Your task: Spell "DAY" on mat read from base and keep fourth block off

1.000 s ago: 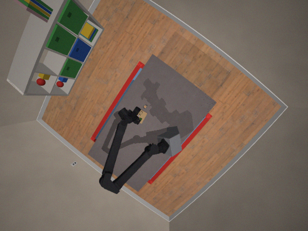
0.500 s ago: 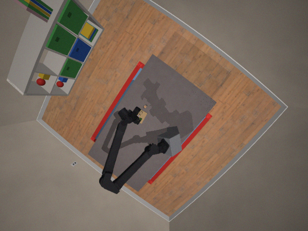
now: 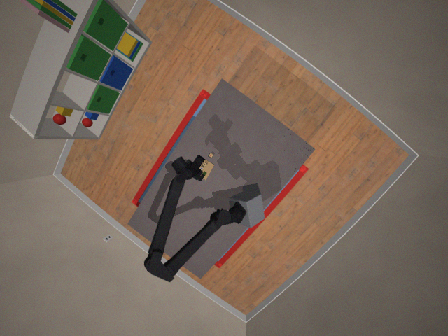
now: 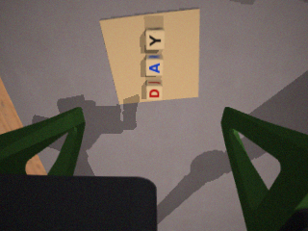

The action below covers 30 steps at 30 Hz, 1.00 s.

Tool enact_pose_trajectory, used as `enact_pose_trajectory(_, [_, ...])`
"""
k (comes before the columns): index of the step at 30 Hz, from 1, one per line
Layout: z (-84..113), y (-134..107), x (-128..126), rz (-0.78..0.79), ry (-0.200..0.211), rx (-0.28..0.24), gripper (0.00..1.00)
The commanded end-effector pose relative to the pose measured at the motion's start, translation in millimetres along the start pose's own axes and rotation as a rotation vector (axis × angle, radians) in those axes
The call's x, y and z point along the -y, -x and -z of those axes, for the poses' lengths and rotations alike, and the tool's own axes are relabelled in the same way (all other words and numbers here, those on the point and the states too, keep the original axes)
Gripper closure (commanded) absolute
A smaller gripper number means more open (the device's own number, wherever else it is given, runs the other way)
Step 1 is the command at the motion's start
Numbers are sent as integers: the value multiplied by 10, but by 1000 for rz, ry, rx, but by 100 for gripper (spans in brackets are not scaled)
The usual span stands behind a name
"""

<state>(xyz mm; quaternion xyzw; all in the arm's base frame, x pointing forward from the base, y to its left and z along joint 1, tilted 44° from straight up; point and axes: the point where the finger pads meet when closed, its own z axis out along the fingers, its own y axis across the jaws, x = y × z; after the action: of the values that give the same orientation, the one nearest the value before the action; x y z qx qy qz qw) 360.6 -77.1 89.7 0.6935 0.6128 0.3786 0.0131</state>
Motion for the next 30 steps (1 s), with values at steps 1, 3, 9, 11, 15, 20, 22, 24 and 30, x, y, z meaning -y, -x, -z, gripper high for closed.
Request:
enact_pose_trajectory(1, [4, -2, -55, 18, 0, -1, 0])
enact_pose_trajectory(3, [4, -2, -55, 18, 0, -1, 0])
enact_pose_trajectory(9, [4, -2, -55, 18, 0, -1, 0])
enact_pose_trajectory(11, [4, -2, -55, 18, 0, -1, 0])
enact_pose_trajectory(15, [4, -2, -55, 18, 0, -1, 0])
enact_pose_trajectory(20, [4, -2, -55, 18, 0, -1, 0])
enact_pose_trajectory(22, [4, -2, -55, 18, 0, -1, 0])
enact_pose_trajectory(24, [4, -2, -55, 18, 0, -1, 0])
enact_pose_trajectory(30, [4, -2, -55, 18, 0, -1, 0])
